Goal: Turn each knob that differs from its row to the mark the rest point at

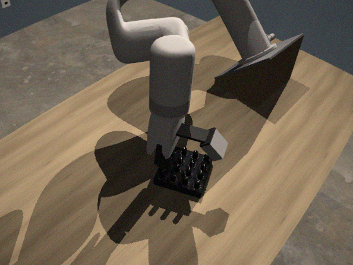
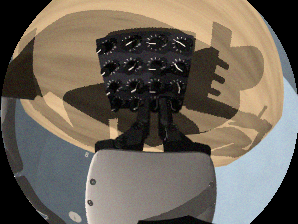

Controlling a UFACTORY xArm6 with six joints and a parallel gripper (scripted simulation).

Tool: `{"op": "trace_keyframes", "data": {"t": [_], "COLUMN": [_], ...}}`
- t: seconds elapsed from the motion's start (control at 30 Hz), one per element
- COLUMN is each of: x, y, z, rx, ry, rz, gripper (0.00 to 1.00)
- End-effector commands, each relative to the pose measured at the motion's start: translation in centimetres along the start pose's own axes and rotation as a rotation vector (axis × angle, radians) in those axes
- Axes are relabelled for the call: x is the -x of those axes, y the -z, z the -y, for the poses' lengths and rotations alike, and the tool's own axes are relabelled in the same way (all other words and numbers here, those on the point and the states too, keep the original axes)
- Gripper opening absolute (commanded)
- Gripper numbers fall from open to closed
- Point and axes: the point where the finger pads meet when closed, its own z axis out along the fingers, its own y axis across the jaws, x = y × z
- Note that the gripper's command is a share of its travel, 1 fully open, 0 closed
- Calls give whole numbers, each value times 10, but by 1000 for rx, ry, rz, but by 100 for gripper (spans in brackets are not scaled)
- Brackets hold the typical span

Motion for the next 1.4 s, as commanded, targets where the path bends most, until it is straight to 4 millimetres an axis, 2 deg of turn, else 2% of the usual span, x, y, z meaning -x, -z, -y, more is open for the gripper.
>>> {"op": "trace_keyframes", "data": {"t": [0.0,0.27,0.77,1.27,1.37], "x": [0,0,0,0,0], "y": [1,1,1,1,1], "z": [-1,-1,-1,-1,-1], "rx": [3,3,3,3,3], "ry": [19,68,263,611,637], "rz": [0,0,0,1,1], "gripper": [8,8,8,8,8]}}
